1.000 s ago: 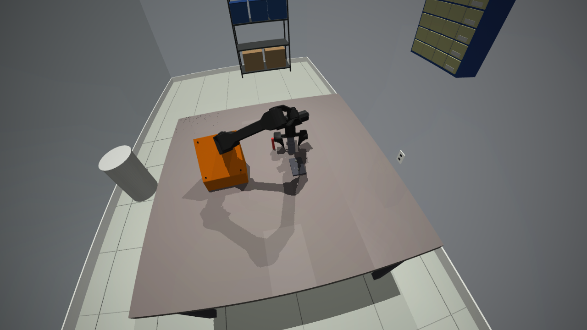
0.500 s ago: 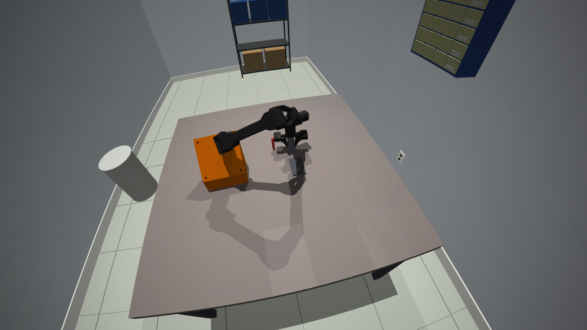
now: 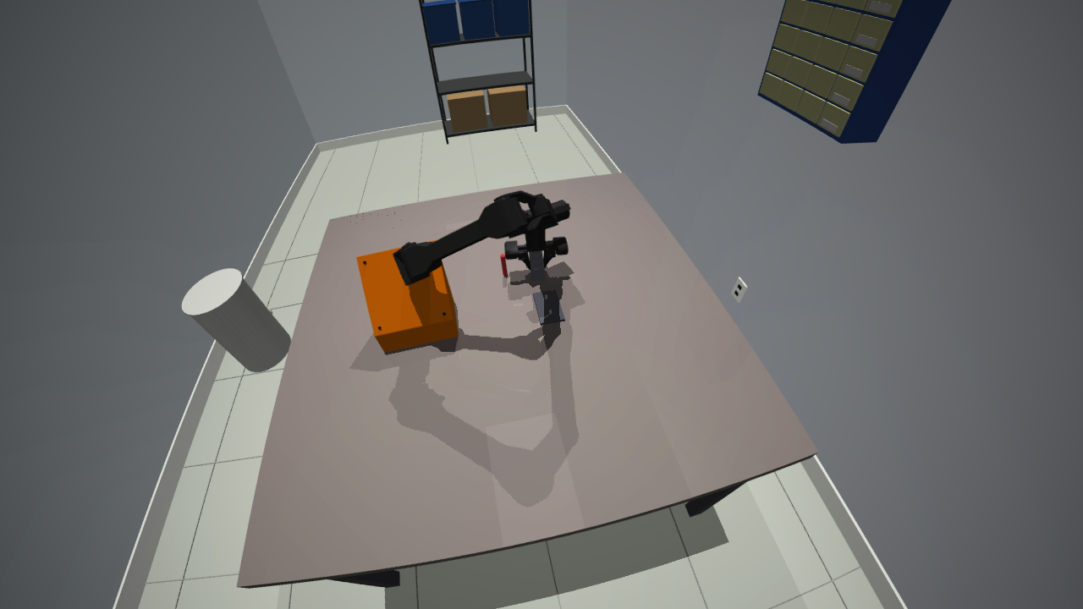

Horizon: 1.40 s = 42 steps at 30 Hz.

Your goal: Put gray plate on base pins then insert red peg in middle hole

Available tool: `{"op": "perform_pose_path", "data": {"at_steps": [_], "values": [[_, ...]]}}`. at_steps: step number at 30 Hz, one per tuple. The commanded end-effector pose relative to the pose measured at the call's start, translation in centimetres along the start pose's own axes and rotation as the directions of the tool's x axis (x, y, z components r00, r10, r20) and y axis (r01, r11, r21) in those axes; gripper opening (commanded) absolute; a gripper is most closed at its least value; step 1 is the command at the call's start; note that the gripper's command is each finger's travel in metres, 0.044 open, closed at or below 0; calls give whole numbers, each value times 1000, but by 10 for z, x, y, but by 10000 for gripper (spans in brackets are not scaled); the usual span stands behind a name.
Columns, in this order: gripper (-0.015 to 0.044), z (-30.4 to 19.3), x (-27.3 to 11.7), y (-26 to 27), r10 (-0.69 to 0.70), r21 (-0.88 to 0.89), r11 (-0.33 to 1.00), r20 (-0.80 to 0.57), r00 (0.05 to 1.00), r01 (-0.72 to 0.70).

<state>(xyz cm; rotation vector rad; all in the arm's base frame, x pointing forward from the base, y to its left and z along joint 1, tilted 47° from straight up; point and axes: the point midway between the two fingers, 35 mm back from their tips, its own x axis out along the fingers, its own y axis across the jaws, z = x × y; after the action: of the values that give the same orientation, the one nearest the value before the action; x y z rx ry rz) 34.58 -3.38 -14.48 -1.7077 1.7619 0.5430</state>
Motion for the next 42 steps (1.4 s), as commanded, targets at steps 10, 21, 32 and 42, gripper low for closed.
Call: {"op": "perform_pose_path", "data": {"at_steps": [10,21,32,42], "values": [[0,1,-41,-8,-11,9,1000,13,1000,11],[0,-1,-75,-9,-10,9,1000,15,1000,10],[0,-6,-109,-7,-11,9,1000,12,1000,11],[0,-13,-122,-6,-9,7,1000,12,1000,9]]}}
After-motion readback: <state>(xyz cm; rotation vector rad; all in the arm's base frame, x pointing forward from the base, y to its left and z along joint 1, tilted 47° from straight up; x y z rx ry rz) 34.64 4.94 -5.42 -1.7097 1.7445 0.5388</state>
